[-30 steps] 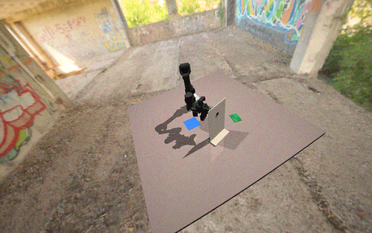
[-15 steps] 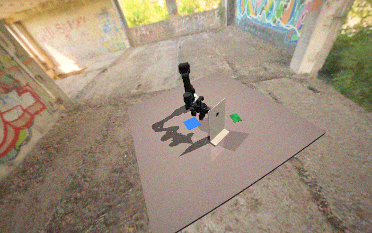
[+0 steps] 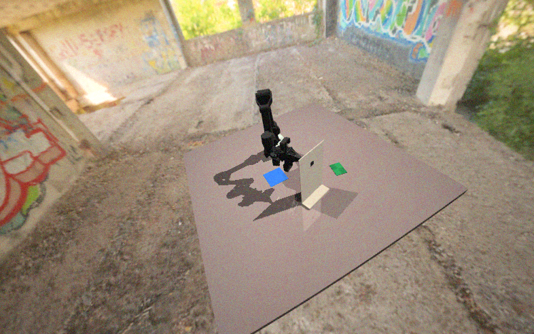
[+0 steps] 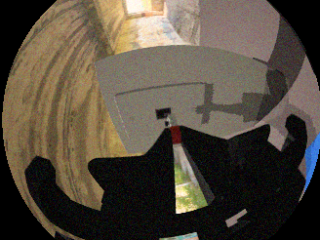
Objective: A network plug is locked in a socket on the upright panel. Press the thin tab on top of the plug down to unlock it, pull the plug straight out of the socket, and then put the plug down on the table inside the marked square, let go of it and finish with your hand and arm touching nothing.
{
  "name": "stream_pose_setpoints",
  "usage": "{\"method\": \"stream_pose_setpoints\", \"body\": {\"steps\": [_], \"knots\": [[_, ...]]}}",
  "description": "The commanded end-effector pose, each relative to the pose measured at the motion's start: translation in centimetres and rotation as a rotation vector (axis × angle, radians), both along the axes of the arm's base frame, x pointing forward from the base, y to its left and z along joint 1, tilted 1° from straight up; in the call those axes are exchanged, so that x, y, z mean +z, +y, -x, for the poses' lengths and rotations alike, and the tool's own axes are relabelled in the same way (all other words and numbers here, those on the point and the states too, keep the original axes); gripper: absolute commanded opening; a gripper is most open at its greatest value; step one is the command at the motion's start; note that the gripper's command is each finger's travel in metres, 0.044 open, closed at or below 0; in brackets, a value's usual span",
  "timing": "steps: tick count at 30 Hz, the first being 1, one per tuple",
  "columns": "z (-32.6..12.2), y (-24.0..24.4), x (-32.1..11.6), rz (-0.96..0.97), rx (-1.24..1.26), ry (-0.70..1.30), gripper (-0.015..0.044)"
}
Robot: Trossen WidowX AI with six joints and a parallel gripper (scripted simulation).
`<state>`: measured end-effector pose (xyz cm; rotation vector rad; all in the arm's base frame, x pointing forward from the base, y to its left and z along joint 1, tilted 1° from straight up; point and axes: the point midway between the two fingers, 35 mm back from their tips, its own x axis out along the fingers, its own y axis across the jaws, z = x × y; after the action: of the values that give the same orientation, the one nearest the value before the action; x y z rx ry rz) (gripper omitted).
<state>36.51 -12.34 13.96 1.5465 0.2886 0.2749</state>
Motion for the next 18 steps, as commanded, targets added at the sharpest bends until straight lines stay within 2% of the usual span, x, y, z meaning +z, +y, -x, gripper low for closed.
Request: {"method": "stream_pose_setpoints", "body": {"steps": [1,18], "knots": [[0.5,0.0,0.1,0.003,0.003,-0.003,0.0000],[1.7,-0.4,0.1,0.004,0.003,-0.002,0.0000]]}}
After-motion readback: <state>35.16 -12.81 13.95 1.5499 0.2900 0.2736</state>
